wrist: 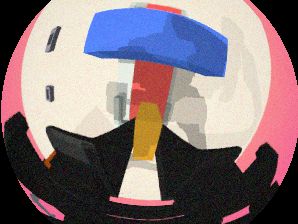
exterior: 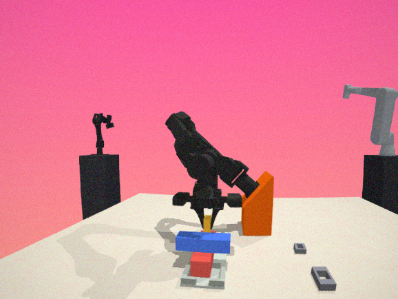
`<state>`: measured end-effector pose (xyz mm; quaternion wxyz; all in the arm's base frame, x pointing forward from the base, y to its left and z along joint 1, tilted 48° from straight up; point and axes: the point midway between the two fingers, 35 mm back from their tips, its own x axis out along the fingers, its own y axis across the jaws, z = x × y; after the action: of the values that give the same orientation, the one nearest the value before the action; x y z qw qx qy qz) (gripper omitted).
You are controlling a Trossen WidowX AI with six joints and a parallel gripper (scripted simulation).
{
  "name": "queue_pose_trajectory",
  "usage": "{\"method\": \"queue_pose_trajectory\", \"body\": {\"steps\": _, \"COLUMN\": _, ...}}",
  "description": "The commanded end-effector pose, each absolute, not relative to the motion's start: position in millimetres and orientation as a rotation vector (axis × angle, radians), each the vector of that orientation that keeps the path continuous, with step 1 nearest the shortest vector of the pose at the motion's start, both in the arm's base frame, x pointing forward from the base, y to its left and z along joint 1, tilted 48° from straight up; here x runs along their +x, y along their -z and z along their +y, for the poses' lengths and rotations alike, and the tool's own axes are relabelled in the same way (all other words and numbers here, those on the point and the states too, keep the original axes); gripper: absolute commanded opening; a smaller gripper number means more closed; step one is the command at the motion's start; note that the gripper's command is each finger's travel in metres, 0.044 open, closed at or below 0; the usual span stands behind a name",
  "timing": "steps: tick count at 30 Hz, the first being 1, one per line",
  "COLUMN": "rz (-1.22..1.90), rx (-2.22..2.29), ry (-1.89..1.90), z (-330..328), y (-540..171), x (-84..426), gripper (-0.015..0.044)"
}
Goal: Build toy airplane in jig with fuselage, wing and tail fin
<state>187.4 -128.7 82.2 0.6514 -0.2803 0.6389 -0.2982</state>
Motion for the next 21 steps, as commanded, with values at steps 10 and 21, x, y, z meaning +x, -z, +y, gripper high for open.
{"method": "queue_pose_trajectory", "body": {"steps": 10, "rz": 1.452, "rx": -0.638, "ry": 0.675, "z": -128.4, "y": -82.3, "x": 187.3, "gripper": 0.0210}}
{"method": "queue_pose_trajectory", "body": {"steps": 21, "rz": 1.452, "rx": -0.637, "ry": 0.674, "z": -126.9, "y": -83.2, "x": 187.7, "gripper": 0.0260}}
